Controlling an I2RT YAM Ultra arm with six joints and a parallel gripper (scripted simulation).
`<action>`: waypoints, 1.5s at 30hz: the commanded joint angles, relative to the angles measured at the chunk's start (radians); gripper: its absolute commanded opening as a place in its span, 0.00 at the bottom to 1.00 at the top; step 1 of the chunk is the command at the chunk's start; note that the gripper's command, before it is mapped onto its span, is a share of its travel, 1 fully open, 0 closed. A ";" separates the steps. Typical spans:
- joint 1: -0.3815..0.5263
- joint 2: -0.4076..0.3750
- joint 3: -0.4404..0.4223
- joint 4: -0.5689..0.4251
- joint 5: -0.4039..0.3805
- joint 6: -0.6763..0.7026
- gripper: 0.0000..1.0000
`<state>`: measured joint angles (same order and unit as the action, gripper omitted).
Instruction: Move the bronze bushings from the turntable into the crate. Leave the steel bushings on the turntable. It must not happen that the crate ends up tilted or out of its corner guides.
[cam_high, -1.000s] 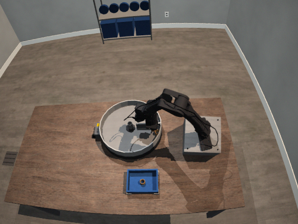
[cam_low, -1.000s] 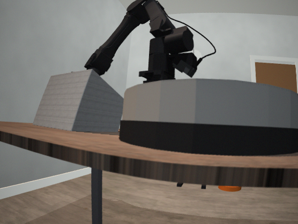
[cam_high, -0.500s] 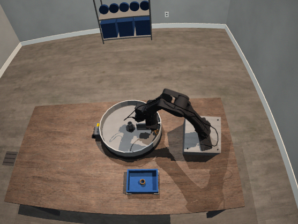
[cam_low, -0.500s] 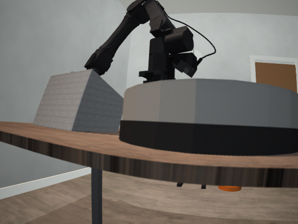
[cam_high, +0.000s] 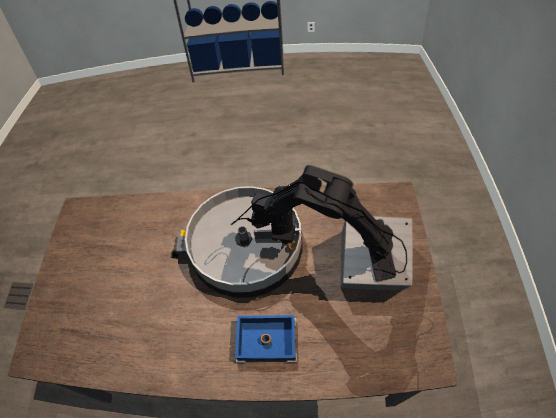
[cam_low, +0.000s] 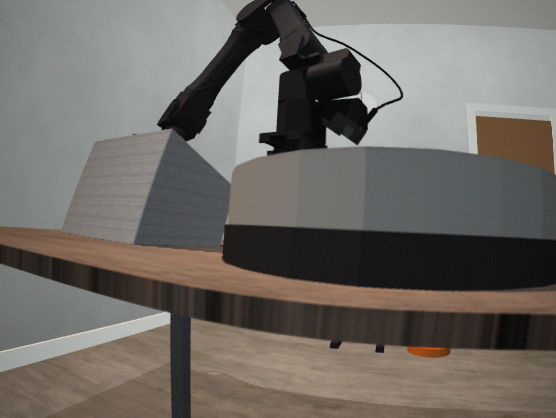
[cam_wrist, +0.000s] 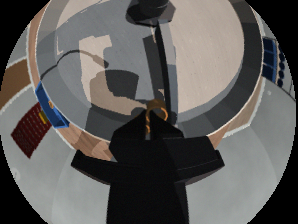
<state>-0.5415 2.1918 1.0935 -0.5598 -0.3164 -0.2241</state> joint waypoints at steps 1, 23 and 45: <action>-0.008 0.016 -0.014 0.016 0.022 0.007 0.00; -0.068 -0.159 0.098 -0.238 0.028 -0.060 0.00; -0.091 -0.200 0.155 -0.345 0.026 -0.084 0.00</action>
<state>-0.6167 2.0216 1.2205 -0.8894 -0.2962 -0.3004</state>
